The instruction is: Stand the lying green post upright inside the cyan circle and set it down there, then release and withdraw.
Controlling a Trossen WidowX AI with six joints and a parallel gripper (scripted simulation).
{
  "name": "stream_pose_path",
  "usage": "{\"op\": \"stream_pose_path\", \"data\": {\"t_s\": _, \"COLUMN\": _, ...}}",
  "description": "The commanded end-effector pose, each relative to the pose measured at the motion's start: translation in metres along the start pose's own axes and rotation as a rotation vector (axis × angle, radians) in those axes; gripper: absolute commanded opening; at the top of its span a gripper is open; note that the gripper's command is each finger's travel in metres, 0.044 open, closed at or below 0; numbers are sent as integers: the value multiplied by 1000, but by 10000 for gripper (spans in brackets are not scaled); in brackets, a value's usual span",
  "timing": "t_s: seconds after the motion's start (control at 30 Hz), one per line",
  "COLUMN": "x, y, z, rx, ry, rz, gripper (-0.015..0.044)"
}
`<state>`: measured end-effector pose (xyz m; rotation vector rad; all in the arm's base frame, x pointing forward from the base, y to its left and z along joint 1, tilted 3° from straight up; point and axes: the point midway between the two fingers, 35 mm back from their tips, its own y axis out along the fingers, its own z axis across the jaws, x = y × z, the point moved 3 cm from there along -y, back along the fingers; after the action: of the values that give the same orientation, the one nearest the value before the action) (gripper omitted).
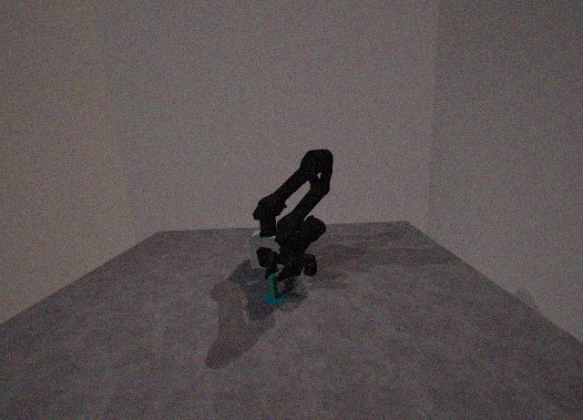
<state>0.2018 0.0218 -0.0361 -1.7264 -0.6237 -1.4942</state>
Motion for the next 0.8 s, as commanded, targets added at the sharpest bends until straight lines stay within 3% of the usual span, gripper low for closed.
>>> {"op": "stream_pose_path", "data": {"t_s": 0.0, "x": -1, "y": 0, "z": 0, "rx": 2, "ry": 2, "rz": 3, "gripper": 259}}
{"op": "stream_pose_path", "data": {"t_s": 0.2, "x": -1, "y": 0, "z": 0, "rx": 2, "ry": 2, "rz": 3, "gripper": 400}}
{"op": "stream_pose_path", "data": {"t_s": 0.77, "x": 65, "y": -22, "z": 3, "rx": 13, "ry": -90, "rz": -124, "gripper": 400}}
